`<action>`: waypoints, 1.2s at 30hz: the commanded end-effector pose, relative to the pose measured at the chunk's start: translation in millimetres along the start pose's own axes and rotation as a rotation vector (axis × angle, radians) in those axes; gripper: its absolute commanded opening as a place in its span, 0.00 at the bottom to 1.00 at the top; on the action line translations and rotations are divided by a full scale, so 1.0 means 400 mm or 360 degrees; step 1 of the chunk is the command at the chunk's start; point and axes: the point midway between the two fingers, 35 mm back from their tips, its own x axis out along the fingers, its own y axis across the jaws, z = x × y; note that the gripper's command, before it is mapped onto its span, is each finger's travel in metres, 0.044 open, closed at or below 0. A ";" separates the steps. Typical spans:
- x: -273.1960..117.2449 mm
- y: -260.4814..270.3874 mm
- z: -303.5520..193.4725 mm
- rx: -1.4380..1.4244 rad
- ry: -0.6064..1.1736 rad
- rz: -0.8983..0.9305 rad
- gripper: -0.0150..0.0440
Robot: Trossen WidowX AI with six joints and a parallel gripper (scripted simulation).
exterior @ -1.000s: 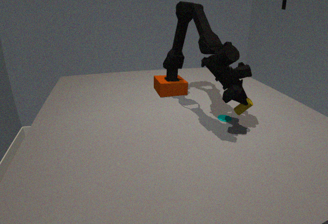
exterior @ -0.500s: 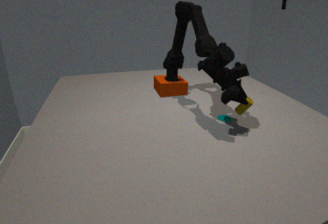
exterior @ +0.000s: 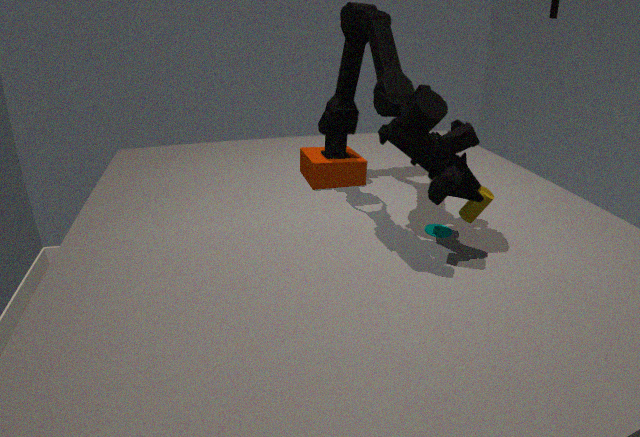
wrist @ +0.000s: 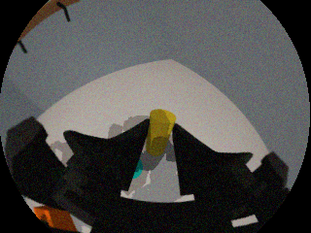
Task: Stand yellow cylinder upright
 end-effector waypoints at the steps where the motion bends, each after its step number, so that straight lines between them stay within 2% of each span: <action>1: -0.006 0.004 0.000 0.0003 -0.0042 0.0015 0.43; 36: -0.057 0.023 -0.007 -0.0043 -0.0336 0.0093 0.43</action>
